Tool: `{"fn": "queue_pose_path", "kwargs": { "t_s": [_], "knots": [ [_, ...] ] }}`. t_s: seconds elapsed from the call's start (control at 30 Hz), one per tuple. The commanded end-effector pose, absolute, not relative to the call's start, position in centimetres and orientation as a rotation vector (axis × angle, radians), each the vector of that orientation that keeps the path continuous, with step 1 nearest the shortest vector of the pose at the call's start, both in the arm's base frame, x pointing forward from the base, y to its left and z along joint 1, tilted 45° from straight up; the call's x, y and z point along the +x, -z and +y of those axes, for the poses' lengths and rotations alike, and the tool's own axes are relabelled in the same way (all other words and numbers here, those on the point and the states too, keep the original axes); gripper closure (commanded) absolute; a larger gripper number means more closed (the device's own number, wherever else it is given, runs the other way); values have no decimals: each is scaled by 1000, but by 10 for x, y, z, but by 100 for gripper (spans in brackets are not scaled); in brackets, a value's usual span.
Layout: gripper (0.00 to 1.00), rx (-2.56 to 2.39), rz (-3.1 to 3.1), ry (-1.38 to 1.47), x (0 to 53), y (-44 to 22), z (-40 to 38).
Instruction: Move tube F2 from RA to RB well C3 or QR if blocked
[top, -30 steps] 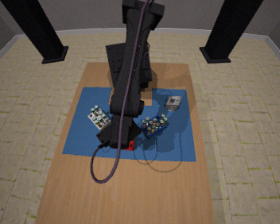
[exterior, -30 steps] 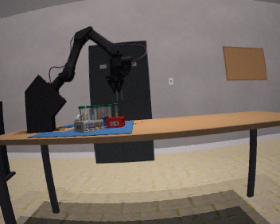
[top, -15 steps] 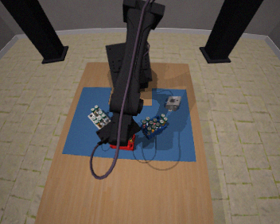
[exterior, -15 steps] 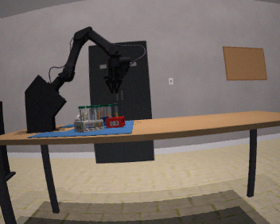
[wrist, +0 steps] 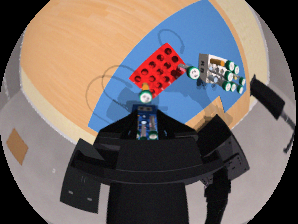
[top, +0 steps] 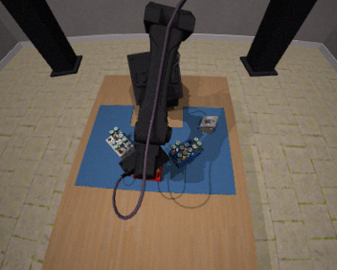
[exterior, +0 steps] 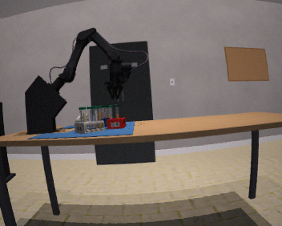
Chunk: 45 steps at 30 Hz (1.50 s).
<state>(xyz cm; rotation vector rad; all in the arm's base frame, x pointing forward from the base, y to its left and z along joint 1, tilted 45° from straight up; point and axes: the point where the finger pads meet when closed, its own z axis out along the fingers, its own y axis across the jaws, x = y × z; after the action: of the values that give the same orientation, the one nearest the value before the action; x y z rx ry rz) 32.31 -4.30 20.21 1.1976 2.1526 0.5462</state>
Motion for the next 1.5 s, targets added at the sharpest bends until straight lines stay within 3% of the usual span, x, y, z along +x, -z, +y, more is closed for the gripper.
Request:
{"fn": "queue_pose_path", "kwargs": {
  "t_s": [0.0,0.2,1.47],
  "knots": [
    [70,1174,2083,-540,328,-217,-48],
    [70,1197,2132,-534,336,-191,-44],
    [70,1200,2126,-531,347,-176,-44]
  ]
}}
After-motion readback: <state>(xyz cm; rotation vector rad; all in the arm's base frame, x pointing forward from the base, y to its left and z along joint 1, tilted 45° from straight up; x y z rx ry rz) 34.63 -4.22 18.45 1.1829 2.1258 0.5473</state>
